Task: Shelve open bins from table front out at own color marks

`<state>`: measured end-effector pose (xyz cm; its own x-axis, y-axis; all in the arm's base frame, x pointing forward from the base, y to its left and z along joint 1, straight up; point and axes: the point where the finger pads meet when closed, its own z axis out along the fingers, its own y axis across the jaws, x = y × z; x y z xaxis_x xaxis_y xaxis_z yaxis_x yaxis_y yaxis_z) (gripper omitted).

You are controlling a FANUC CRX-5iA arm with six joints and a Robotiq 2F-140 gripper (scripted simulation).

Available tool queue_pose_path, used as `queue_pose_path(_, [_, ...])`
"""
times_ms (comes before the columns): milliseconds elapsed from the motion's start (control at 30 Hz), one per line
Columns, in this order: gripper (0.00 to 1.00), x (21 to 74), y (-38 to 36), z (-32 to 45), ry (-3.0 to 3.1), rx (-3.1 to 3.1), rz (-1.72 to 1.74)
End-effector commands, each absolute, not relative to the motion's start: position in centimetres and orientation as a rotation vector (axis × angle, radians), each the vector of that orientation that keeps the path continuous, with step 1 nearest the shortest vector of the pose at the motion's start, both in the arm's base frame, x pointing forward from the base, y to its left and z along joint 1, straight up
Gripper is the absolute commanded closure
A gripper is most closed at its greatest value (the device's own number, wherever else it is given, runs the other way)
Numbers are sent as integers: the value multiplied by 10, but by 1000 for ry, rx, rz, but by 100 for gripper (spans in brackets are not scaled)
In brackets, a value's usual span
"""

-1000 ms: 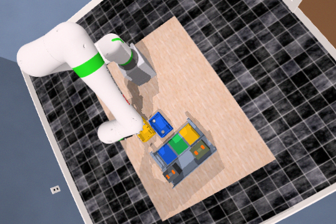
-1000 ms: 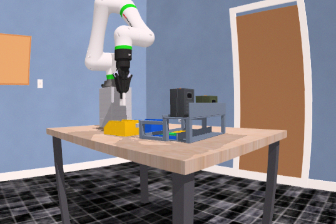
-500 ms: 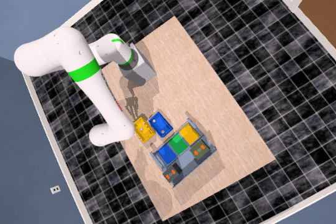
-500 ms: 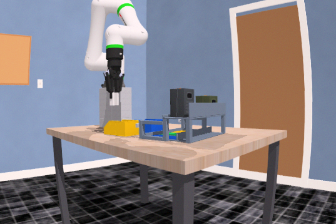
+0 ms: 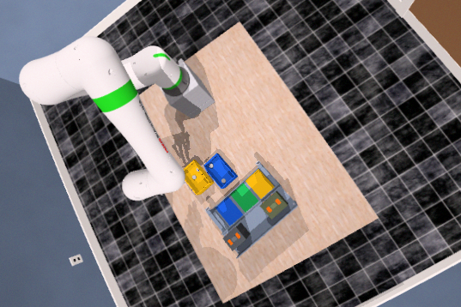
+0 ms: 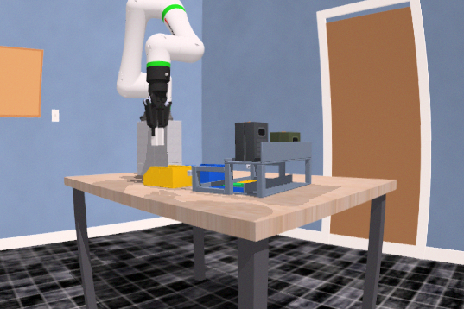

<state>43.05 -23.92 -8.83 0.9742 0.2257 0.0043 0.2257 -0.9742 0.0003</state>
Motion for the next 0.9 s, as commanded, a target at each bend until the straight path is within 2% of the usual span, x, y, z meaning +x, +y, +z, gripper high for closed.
queue_pose_path(0, [85,431,-239,-88,-357,-3121,-7])
queue_pose_path(867, [85,431,-239,-91,-357,-3121,-7])
